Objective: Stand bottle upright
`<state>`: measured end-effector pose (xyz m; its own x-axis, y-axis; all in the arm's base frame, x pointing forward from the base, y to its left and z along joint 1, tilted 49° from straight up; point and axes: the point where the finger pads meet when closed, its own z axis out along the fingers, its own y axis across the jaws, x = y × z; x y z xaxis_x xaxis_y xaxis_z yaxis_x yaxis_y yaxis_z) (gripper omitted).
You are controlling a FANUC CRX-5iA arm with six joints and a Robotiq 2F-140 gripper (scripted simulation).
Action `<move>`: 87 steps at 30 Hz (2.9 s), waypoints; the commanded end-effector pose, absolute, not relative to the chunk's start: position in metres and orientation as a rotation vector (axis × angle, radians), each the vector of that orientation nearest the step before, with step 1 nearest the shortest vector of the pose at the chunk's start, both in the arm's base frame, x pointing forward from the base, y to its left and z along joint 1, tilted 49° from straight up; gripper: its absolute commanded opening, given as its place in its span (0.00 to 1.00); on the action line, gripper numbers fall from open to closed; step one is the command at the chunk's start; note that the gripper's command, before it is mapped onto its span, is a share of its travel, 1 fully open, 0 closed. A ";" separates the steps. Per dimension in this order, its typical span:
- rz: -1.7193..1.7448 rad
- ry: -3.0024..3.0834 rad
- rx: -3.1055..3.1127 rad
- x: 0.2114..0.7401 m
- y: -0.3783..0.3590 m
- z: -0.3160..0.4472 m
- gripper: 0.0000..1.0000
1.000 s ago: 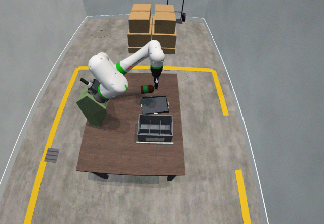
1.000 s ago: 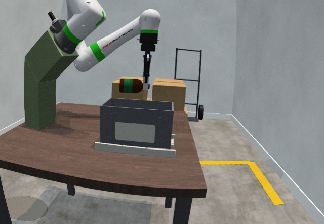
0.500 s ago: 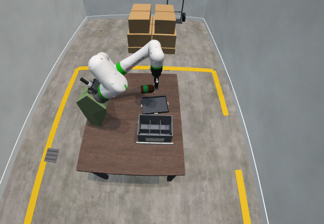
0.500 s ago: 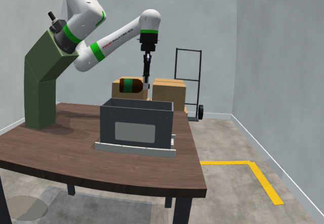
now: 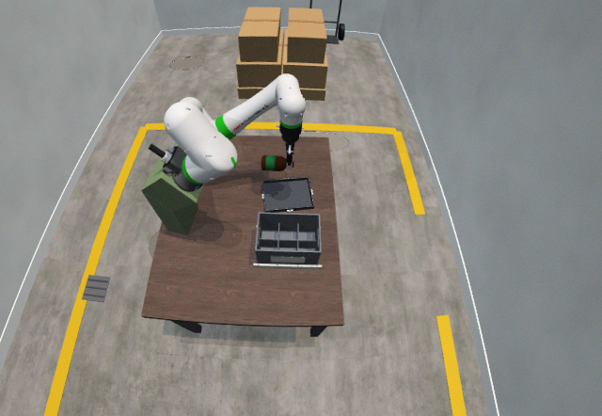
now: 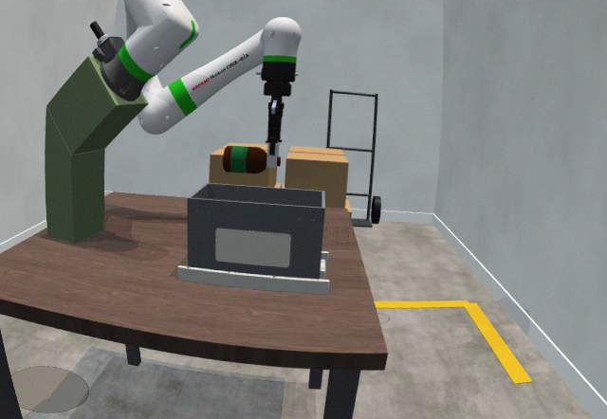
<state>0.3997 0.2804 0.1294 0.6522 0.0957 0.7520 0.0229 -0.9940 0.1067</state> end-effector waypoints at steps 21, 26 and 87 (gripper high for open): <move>1.288 -0.004 2.803 0.400 0.280 0.130 0.00; 1.288 -0.004 2.803 0.400 0.280 0.130 0.00; 1.334 -0.383 2.877 0.400 0.280 0.130 0.00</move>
<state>0.3997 0.2804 0.1294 0.6229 -0.2377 0.7453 -0.1938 -0.9699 -0.1474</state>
